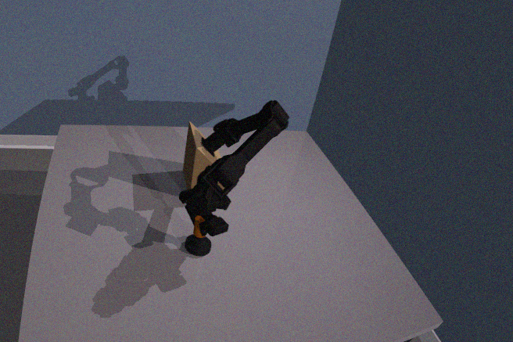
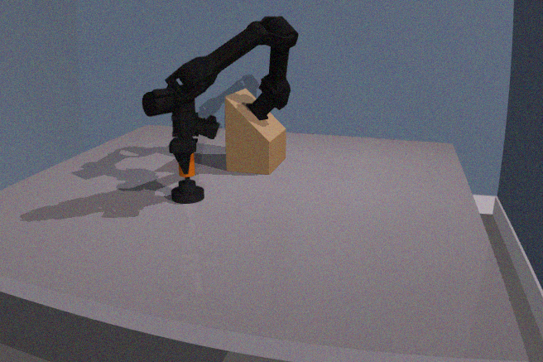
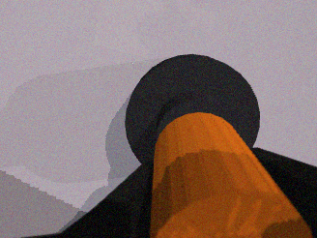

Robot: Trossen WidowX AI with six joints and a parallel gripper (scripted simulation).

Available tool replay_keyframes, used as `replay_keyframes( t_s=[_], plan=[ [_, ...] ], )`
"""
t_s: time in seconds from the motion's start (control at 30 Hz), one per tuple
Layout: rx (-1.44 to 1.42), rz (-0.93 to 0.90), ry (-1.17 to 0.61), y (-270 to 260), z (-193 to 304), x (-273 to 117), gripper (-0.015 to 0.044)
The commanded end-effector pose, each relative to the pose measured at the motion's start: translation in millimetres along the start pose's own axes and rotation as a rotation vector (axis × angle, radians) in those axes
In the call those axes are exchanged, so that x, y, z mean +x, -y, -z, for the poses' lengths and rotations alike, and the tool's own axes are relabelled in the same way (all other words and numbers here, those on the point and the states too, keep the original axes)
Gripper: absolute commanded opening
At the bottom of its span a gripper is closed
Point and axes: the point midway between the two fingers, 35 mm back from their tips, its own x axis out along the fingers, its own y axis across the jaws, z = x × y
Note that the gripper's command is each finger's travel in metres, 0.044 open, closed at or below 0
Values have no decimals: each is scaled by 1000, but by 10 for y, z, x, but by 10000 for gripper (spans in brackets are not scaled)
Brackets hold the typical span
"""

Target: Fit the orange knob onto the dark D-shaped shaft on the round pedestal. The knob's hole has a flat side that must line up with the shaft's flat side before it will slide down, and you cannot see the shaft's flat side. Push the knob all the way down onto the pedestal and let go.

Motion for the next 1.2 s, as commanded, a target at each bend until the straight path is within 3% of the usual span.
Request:
replay_keyframes(
  t_s=[0.0,0.7,0.93,1.17],
  plan=[
    [-118,7,-5,33,24,-37,0],
    [-128,7,-6,43,31,-26,0],
    [-327,7,-6,30,10,-37,0],
    [-337,7,-6,0,-22,-17,0]
  ],
)
